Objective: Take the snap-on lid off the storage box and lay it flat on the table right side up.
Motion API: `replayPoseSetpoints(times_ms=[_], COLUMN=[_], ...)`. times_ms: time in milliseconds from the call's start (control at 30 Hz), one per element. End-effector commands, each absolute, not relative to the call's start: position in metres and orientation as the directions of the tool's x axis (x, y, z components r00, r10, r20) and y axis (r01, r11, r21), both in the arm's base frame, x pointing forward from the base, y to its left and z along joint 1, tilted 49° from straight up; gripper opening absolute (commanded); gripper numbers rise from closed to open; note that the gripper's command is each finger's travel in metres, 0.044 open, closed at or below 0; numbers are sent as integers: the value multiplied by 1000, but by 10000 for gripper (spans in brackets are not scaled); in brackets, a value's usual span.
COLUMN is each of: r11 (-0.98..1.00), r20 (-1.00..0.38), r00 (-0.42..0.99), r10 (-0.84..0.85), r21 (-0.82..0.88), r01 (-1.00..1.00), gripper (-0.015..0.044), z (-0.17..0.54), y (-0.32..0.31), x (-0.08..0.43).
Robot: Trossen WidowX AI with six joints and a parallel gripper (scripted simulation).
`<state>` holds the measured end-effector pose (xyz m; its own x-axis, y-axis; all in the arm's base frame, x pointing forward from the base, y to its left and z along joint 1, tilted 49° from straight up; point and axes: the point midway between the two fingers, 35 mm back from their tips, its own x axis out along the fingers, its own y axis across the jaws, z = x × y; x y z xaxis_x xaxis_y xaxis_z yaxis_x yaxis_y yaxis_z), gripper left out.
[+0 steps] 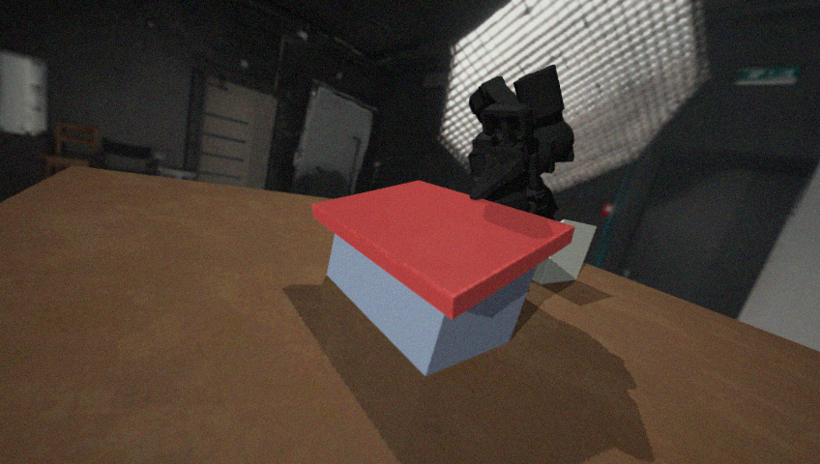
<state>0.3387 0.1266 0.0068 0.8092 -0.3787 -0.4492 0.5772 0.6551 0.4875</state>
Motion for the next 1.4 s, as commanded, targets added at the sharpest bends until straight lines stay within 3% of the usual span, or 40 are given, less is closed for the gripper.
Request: replayPoseSetpoints(times_ms=[0,1367], r11=[652,651], r20=[-445,-446], r00=[814,813], r10=[-374,-373], r21=[498,499], r01=[572,572], gripper=[0,0], z=[14,49], y=[133,175], x=[341,351])
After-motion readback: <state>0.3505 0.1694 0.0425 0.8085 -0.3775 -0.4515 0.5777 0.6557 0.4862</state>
